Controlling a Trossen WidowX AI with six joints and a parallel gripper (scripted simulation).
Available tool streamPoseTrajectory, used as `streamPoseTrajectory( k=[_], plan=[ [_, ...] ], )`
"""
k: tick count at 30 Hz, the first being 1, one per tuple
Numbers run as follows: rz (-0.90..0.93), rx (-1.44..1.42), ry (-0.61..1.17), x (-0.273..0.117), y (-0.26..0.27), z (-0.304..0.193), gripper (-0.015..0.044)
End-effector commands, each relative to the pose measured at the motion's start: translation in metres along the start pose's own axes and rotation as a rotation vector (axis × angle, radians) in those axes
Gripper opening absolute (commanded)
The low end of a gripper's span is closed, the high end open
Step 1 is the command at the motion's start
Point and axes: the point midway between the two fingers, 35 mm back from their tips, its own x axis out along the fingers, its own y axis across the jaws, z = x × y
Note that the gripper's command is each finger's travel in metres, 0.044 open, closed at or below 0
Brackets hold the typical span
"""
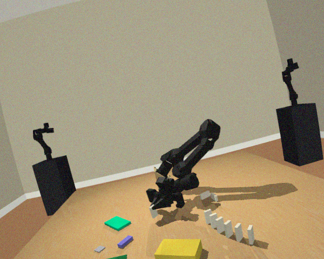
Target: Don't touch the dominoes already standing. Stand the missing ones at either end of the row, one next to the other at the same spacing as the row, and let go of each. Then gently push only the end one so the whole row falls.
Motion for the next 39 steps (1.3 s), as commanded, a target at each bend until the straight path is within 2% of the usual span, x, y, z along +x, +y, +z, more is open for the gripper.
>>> streamPoseTrajectory(
  k=[1,16,31,32,39],
  plan=[
    [0.007,0.010,-0.010,0.002,0.001,-0.007,0.0028],
    [0.010,0.009,-0.013,0.002,-0.002,-0.016,0.0028],
    [0.010,0.009,-0.013,0.002,-0.002,-0.016,0.0422],
    [0.009,0.009,-0.013,0.002,-0.002,-0.014,0.0440],
    [0.010,0.001,-0.010,-0.003,-0.003,0.034,0.0440]
  ],
)
